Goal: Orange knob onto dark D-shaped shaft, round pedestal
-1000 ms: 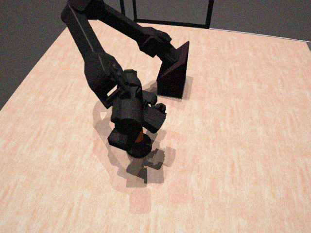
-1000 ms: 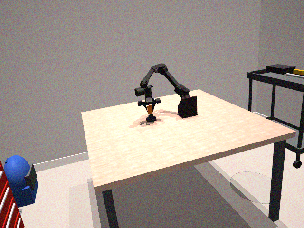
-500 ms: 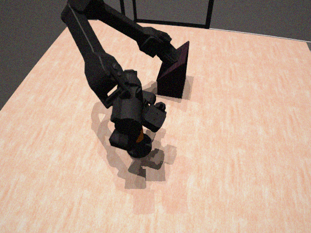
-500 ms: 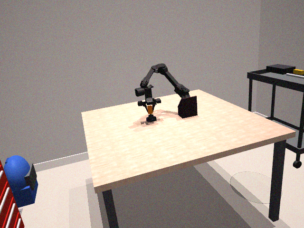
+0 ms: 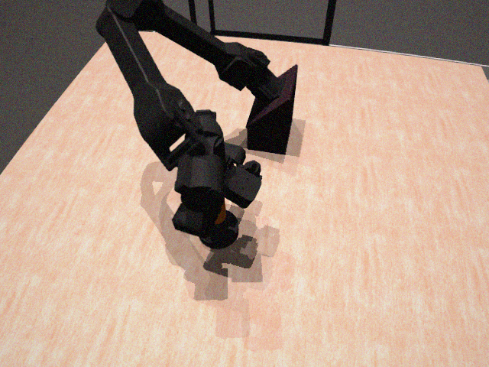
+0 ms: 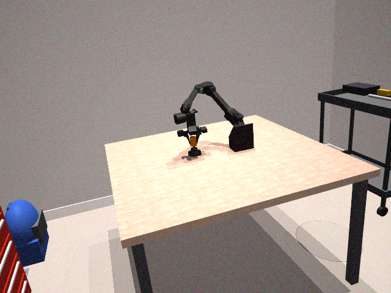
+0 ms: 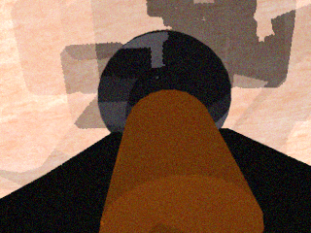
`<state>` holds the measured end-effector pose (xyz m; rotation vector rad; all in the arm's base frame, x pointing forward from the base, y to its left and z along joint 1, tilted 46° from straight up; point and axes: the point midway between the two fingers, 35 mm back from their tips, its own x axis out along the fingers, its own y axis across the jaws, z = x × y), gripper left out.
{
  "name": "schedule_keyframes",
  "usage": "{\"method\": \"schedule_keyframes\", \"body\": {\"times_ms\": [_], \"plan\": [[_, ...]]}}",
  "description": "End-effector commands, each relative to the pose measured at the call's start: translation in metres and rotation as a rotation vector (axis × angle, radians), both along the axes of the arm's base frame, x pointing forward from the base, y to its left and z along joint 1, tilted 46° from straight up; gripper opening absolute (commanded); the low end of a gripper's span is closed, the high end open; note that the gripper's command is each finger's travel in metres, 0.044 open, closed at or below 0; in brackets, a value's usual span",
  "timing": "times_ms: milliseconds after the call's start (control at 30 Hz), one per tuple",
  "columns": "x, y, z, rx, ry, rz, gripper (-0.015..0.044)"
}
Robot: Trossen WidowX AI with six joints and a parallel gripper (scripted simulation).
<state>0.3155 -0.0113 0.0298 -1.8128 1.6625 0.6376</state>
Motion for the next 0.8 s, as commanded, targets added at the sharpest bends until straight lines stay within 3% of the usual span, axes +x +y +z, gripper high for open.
{"method": "schedule_keyframes", "body": {"times_ms": [0,767], "plan": [[0.0010,-0.0001,0.0001,-0.001,0.001,0.002,0.0000],[0.0017,0.0003,0.0010,-0.023,0.149,0.148,0.0000]]}}
